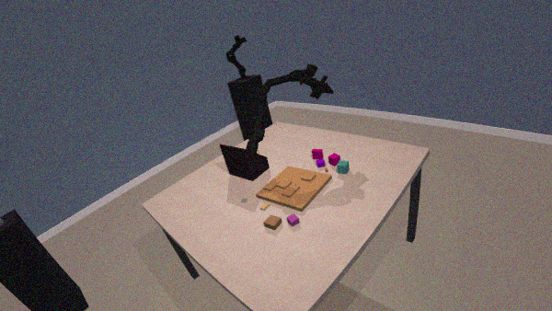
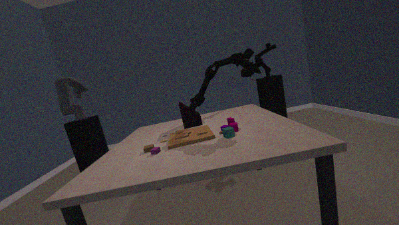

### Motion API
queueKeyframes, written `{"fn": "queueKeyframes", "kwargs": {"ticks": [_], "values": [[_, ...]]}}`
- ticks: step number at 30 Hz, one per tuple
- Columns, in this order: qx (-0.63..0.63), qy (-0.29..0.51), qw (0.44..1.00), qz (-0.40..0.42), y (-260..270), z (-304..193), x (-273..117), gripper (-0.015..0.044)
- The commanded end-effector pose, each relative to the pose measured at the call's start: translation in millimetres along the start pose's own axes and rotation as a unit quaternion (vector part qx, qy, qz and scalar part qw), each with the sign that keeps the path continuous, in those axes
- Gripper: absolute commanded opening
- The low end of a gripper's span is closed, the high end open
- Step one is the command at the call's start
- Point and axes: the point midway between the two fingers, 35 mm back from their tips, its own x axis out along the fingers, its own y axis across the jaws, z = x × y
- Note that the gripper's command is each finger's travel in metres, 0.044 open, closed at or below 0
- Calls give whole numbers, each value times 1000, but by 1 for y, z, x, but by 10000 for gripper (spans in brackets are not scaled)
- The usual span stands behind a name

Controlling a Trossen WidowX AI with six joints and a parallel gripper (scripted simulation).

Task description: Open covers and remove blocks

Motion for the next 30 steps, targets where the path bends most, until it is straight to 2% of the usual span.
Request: {"fn": "queueKeyframes", "kwargs": {"ticks": [1,16,30], "values": [[32,-8,999,22,17,0,12,0],[170,-29,979,113,90,1,55,0],[313,-31,928,197,165,3,81,0]]}}
